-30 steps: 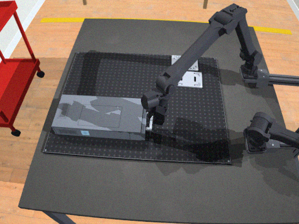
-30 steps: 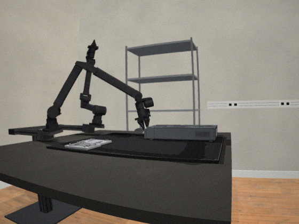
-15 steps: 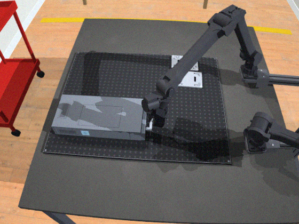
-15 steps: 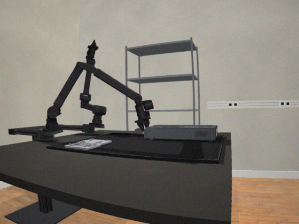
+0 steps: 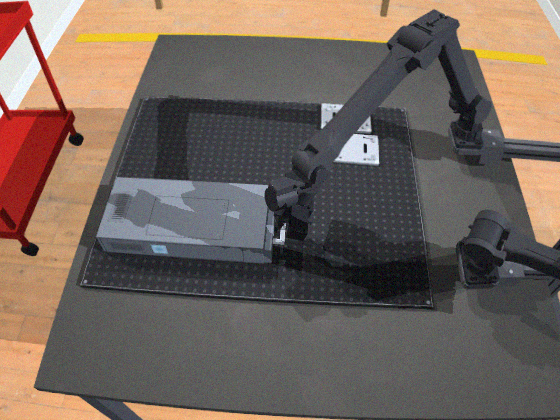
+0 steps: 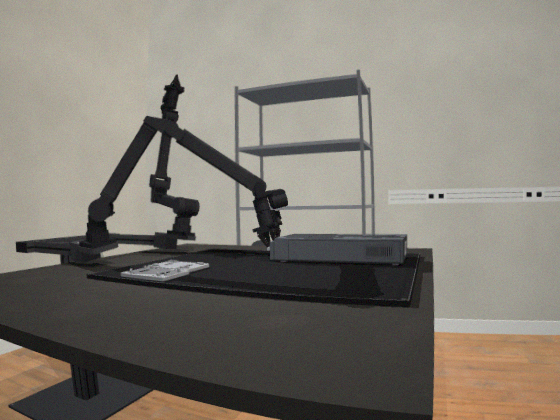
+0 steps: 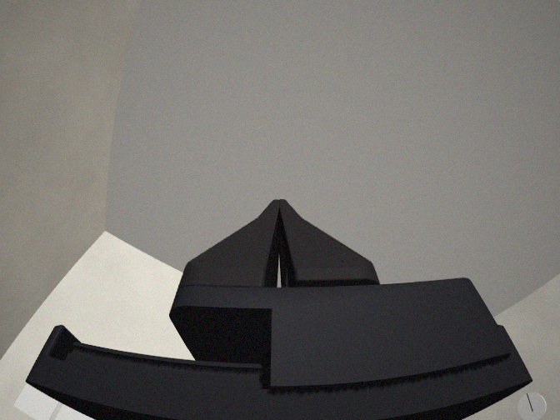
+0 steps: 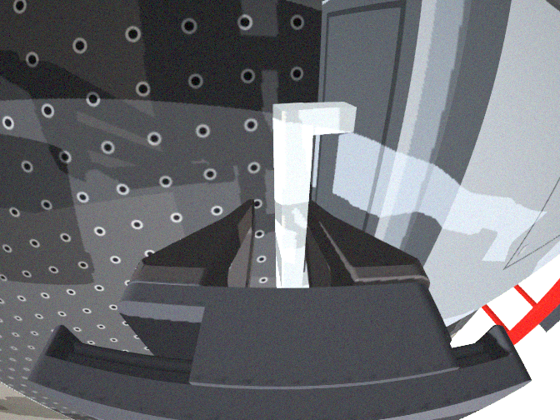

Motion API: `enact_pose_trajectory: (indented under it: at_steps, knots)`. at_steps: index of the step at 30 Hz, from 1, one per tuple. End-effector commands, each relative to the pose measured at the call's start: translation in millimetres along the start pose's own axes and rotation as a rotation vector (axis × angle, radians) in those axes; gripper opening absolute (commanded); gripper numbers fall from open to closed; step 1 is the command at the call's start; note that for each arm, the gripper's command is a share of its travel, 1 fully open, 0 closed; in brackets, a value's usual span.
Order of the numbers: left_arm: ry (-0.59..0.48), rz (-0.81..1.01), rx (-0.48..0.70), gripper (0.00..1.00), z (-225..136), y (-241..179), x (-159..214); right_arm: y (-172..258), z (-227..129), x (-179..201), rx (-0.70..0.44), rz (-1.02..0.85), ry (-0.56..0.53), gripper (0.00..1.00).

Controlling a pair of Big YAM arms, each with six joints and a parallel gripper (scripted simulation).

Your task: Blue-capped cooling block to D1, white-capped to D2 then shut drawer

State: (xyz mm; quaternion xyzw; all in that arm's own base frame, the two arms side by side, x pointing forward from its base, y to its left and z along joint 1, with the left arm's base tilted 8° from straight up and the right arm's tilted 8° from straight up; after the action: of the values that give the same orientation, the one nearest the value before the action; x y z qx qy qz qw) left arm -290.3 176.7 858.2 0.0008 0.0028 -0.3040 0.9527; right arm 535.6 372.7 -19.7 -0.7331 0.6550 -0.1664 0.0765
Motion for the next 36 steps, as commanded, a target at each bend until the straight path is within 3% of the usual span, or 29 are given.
enact_pose_trajectory:
  at_steps: [1,36]
  knots:
    - [0.034,0.008,-0.002,0.00,8.1,-0.8,22.0,-15.2,-5.5,-13.6,0.020,-0.004,-0.018,0.28]
    - [0.034,0.008,-0.002,0.00,8.1,-0.8,22.0,9.8,4.9,-10.5,-0.010,-0.016,-0.002,0.28]
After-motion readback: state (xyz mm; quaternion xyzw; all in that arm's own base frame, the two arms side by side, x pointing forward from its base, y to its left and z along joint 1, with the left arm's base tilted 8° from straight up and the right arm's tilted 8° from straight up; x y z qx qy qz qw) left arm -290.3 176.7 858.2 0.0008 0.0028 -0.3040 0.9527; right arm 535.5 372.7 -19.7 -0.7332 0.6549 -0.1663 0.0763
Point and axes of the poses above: on each arm, the point where the finger pads meet when closed, its own z axis out along the fingers, its own y axis across the jaws, x = y × z, the point moved 2 cm from there along -z, back along the fingers, and after that the axes turned 4 degrees about -z, right-handed, at the moved point
